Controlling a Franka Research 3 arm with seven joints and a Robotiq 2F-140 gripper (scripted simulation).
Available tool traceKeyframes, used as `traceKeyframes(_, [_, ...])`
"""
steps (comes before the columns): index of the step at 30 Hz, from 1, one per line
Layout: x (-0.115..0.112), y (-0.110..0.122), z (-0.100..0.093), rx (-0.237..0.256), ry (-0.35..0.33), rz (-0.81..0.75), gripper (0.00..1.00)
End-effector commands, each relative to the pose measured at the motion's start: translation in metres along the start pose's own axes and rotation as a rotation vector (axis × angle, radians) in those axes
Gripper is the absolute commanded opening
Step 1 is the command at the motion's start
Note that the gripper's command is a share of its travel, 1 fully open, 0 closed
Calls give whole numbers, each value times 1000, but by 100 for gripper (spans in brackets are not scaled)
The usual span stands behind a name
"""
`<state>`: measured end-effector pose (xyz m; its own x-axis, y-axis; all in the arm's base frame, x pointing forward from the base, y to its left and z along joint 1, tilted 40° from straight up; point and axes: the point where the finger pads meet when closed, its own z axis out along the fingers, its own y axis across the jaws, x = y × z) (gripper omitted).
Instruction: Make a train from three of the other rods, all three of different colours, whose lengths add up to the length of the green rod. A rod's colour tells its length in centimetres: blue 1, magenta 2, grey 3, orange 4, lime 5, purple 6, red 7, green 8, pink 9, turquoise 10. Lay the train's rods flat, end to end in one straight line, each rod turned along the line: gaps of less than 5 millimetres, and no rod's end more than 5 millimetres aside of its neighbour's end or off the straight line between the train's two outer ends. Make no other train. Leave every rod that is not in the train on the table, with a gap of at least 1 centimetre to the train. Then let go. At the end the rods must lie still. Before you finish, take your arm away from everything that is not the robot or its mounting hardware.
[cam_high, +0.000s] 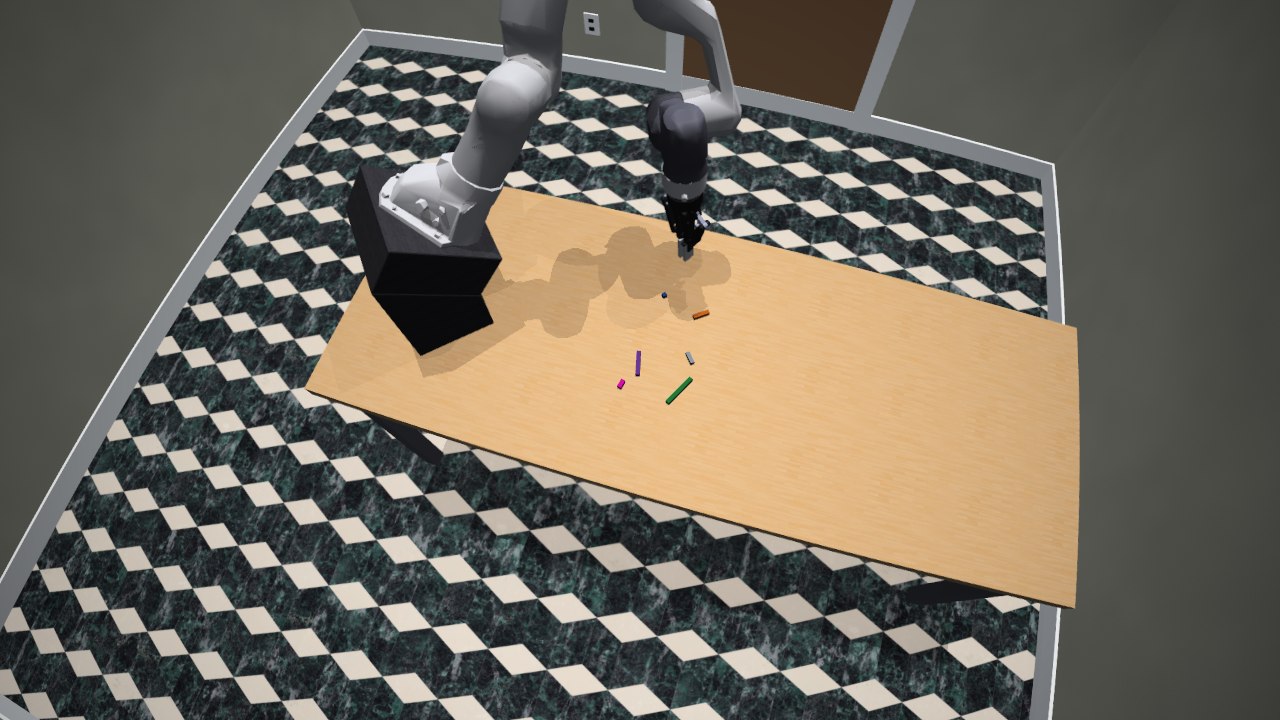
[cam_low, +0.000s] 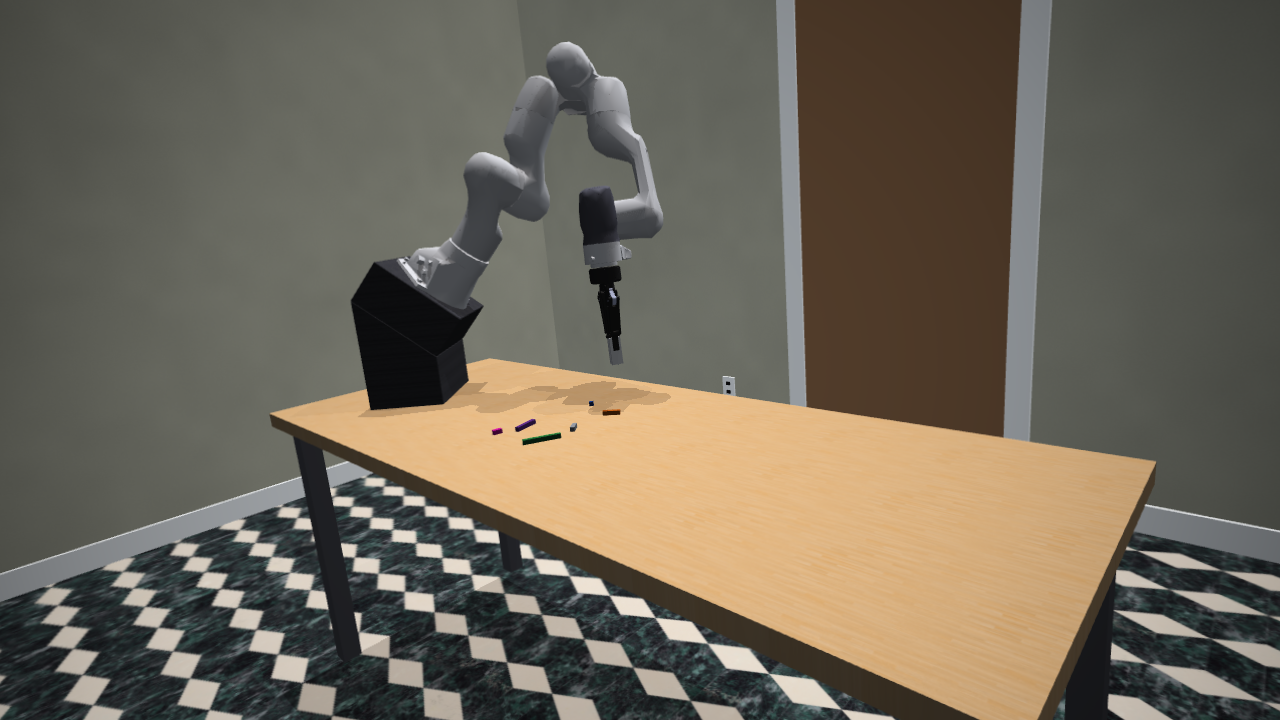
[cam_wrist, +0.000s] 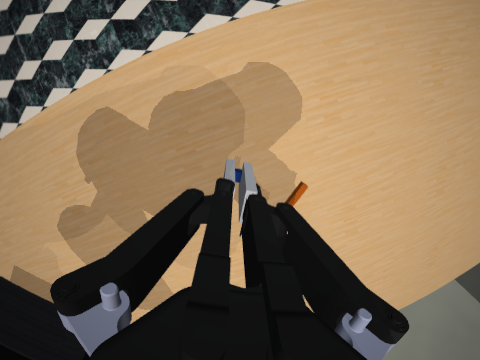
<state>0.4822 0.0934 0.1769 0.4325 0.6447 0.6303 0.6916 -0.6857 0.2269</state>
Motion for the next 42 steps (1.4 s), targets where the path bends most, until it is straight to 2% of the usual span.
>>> traceKeyframes(1, [3,-6,-8,57,-26,98,3])
traceKeyframes(12, [1,-5,-8,57,-26,99,3])
traceKeyframes(13, [-6,1,-7,61,-27,104,3])
traceKeyframes(15, [-36,25,-3,71,-29,125,3])
traceKeyframes(19, [-79,53,0,75,-29,150,3])
traceKeyframes(26, [-172,96,-5,60,-28,193,3])
traceKeyframes(28, [-172,96,-5,60,-28,193,3])
traceKeyframes(29, [-184,100,-7,56,-28,197,3])
traceKeyframes(30, [-187,101,-7,56,-28,198,3])
traceKeyframes(42, [-187,101,-7,56,-28,198,3])
